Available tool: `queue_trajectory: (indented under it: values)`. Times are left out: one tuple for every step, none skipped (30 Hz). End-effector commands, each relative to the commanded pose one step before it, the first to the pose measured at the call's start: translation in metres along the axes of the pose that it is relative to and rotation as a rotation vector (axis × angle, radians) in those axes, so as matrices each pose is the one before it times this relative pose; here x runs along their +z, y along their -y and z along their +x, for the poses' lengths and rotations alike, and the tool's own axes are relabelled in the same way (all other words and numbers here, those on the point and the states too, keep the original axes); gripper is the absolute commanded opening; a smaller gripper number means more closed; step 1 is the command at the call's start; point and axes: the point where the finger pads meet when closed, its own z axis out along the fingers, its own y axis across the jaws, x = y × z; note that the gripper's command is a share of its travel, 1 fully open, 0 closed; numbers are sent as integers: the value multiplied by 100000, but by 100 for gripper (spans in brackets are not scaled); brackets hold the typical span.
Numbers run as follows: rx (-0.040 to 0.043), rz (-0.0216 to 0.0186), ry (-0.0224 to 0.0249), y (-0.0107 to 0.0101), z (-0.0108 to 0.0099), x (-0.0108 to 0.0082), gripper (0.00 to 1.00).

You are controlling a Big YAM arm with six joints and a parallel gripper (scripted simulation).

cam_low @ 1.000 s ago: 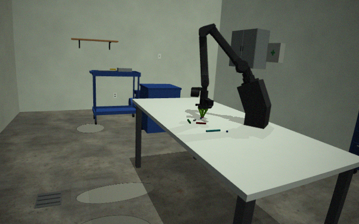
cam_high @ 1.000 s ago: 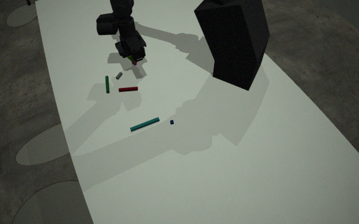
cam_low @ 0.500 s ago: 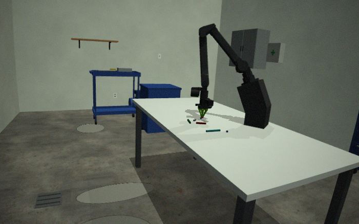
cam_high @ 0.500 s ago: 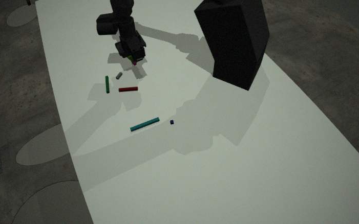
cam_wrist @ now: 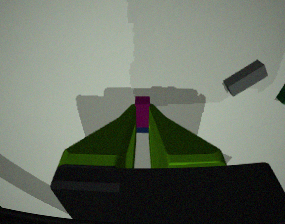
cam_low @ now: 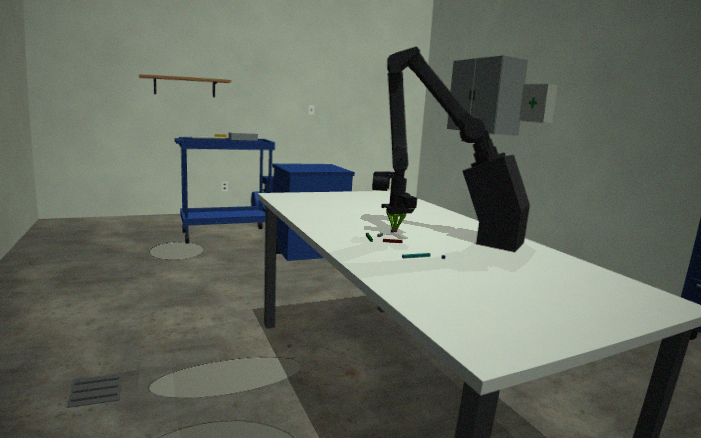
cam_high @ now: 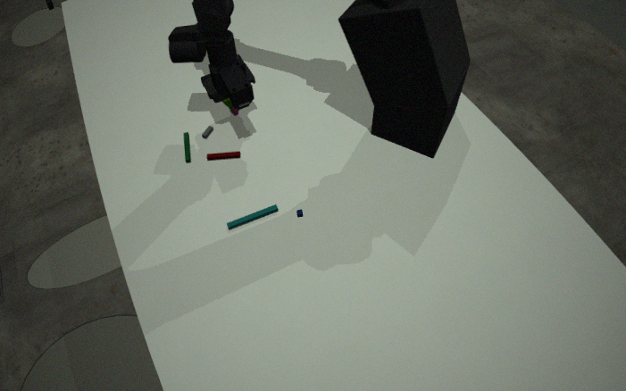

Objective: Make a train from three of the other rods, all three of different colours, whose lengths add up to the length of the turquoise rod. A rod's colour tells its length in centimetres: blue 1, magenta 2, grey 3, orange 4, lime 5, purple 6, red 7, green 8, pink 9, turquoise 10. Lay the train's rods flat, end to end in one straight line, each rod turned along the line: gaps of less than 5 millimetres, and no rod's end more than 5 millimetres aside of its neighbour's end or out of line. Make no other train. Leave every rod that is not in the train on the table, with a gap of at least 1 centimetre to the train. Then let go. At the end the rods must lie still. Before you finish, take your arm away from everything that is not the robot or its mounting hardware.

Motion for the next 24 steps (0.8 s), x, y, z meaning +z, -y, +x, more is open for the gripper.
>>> queue_trajectory:
  values:
    - [375, 198, -54, -224, 272, 695, 4]
    - [-34, -134, 78, -87, -47, 77, 4]
    - [-6, -44, 26, -29, -16, 78, 4]
    - [0, 0, 0, 0, 0, 0, 4]
    - [0, 0, 0, 0, 0, 0, 4]
    - [-431, 168, 233, 110, -287, 14, 4]
    - [48, 203, -150, 125, 119, 90, 4]
    - [78, 77, -132, 53, 100, 75, 4]
    - [118, -47, -36, -29, 40, 53, 4]
    - [97, -134, 47, -88, -10, 31, 4]
    - [11, -278, 126, -177, -68, 8, 4]
    - [-8, -187, 95, -120, -51, 2, 4]
    - [15, -21, 6, -13, -1, 5, 4]
    - [29, 1, -4, 1, 2, 1, 4]
    - [16, 1, 1, 1, -1, 0, 4]
    - [0, -1, 1, -1, 0, 0, 4]
    - [0, 0, 0, 0, 0, 0, 4]
    - [0, 0, 0, 0, 0, 0, 4]
    - [0, 0, 0, 0, 0, 0, 4]
    - [0, 0, 0, 0, 0, 0, 4]
    - [0, 0, 0, 0, 0, 0, 4]
    - [0, 0, 0, 0, 0, 0, 4]
    - [0, 0, 0, 0, 0, 0, 4]
    - [0, 0, 0, 0, 0, 0, 4]
